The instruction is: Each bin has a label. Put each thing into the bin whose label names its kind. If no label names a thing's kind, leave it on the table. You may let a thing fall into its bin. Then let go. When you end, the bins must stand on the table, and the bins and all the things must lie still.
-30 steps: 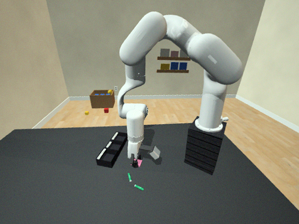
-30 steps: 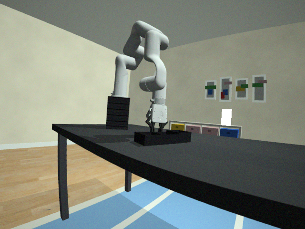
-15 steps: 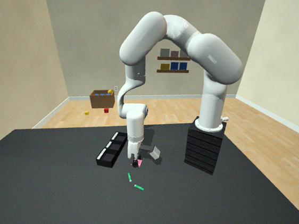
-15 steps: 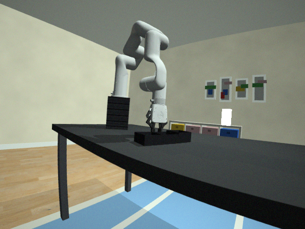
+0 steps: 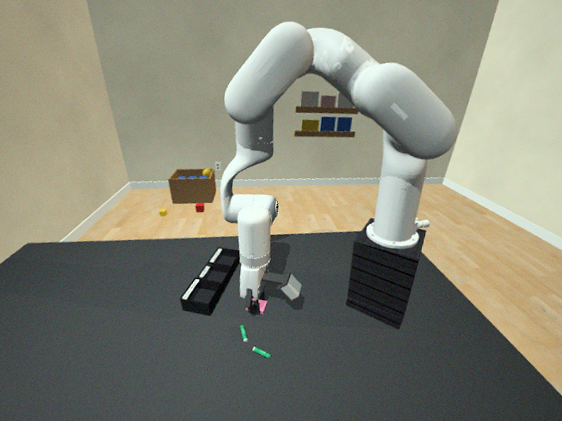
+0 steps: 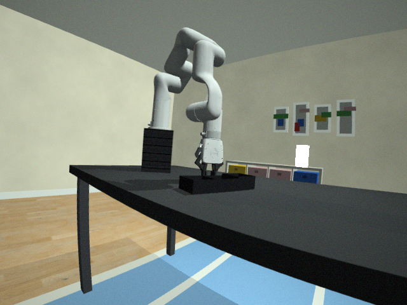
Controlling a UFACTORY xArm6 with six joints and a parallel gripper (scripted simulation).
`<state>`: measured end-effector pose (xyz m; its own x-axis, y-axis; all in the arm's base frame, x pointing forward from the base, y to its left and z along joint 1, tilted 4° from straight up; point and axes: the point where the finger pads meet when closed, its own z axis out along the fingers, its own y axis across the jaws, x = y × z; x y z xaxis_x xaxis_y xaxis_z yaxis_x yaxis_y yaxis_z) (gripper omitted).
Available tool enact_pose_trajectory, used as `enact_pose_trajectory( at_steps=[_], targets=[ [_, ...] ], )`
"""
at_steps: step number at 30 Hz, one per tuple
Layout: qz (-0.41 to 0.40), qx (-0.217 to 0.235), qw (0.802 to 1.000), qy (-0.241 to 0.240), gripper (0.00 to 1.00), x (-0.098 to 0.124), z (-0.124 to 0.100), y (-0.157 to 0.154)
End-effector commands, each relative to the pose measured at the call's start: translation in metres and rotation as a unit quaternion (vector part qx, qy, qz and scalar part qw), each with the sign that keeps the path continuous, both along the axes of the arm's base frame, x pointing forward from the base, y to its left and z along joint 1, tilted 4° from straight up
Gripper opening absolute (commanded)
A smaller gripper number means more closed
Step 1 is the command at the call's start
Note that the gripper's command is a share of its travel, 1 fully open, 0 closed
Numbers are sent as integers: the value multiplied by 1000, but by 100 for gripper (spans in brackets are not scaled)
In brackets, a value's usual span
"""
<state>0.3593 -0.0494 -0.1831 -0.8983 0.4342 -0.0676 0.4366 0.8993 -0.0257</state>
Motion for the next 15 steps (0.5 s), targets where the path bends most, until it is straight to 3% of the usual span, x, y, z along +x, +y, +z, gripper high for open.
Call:
enact_pose_trajectory(
  at_steps=[1, 15],
  targets=[
    [0, 0, 1000, -1, 0, 1, 1, 0],
    [0, 0, 1000, -1, 0, -1, 47, 2]
  ],
)
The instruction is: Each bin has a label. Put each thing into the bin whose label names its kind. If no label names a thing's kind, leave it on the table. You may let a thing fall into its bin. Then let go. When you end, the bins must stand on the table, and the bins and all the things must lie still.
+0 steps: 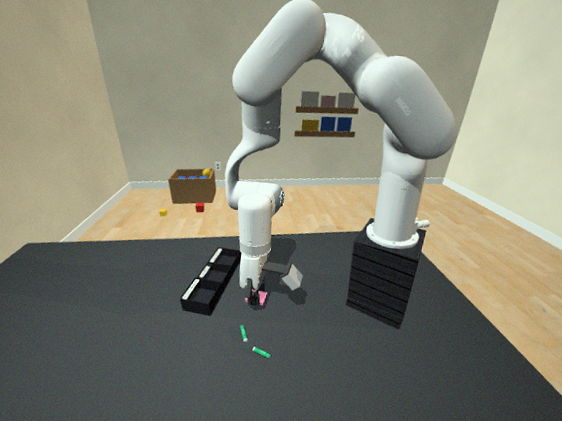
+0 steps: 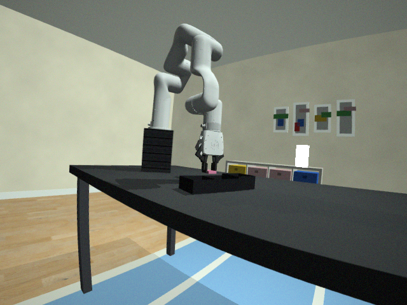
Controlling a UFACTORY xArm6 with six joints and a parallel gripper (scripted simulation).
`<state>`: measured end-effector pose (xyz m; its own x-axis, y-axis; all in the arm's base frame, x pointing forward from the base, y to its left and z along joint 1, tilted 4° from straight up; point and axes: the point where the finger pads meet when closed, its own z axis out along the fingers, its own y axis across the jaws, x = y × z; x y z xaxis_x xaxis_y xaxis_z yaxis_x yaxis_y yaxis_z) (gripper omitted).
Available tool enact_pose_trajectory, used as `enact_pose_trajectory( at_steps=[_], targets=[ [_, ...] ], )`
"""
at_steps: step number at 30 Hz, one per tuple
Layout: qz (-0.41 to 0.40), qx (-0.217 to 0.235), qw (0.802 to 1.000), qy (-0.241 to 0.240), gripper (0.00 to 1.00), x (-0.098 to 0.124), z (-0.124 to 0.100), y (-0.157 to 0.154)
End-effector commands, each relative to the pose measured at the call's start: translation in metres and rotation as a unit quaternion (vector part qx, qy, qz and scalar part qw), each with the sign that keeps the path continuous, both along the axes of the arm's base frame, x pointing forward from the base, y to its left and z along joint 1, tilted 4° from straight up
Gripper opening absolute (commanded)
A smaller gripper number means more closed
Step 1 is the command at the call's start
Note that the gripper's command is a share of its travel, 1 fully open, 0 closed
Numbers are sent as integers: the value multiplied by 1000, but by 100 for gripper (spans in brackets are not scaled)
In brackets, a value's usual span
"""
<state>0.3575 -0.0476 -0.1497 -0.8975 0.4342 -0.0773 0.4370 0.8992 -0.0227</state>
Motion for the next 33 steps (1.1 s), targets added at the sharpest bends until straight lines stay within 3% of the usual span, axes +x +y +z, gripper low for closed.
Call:
enact_pose_trajectory(
  at_steps=[1, 6, 29, 33],
  targets=[
    [0, 1, 1000, 4, 0, 0, 14, 0],
    [0, 1, 1000, 4, 0, 0, 27, 1],
    [0, 1, 1000, 4, 0, -1, 34, 2],
    [0, 1, 1000, 4, 0, 7, 35, -21]
  ],
)
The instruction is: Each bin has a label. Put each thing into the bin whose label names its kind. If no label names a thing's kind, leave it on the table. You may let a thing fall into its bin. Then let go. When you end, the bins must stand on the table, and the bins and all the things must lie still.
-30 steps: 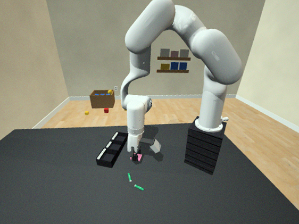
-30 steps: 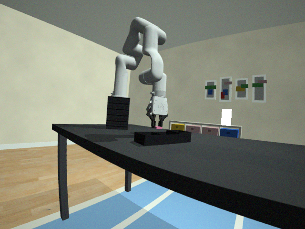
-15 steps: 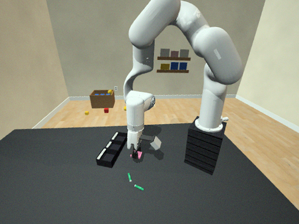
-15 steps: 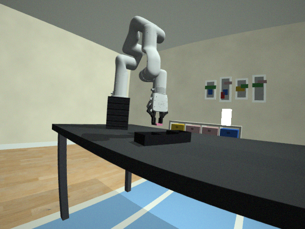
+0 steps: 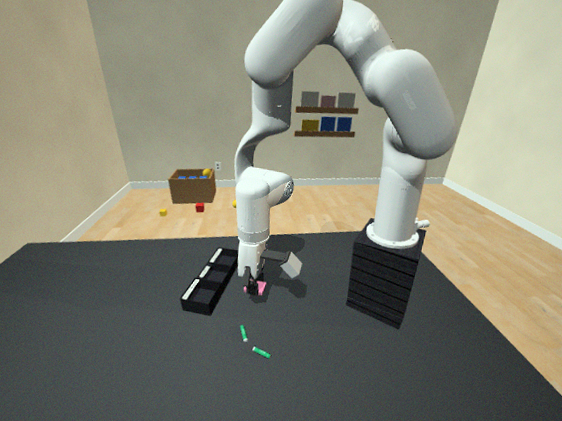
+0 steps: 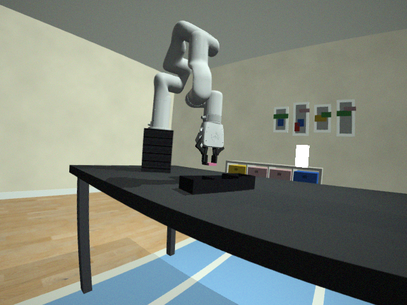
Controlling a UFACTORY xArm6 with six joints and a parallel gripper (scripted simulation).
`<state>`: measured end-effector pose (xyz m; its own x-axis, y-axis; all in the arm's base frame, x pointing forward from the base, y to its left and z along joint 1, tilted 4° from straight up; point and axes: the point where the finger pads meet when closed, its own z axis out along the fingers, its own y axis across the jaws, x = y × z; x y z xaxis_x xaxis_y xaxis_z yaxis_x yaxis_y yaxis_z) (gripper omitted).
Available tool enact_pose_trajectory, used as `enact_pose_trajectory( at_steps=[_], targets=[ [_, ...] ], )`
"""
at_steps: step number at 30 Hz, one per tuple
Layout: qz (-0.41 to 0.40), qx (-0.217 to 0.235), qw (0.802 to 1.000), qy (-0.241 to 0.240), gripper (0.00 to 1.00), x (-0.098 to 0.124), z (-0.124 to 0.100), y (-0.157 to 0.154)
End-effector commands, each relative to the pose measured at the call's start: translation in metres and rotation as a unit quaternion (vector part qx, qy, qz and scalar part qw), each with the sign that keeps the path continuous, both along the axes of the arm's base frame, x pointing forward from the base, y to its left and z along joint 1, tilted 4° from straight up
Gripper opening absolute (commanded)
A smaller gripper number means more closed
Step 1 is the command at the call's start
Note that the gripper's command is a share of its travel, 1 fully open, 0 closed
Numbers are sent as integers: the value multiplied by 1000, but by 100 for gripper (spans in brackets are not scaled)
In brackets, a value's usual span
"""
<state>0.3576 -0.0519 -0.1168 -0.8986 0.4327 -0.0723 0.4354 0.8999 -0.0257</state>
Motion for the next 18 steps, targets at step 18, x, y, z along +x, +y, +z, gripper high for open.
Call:
enact_pose_trajectory(
  at_steps=[18],
  targets=[
    [-1, 0, 1000, 1, 0, 41, 9, -107]
  ],
)
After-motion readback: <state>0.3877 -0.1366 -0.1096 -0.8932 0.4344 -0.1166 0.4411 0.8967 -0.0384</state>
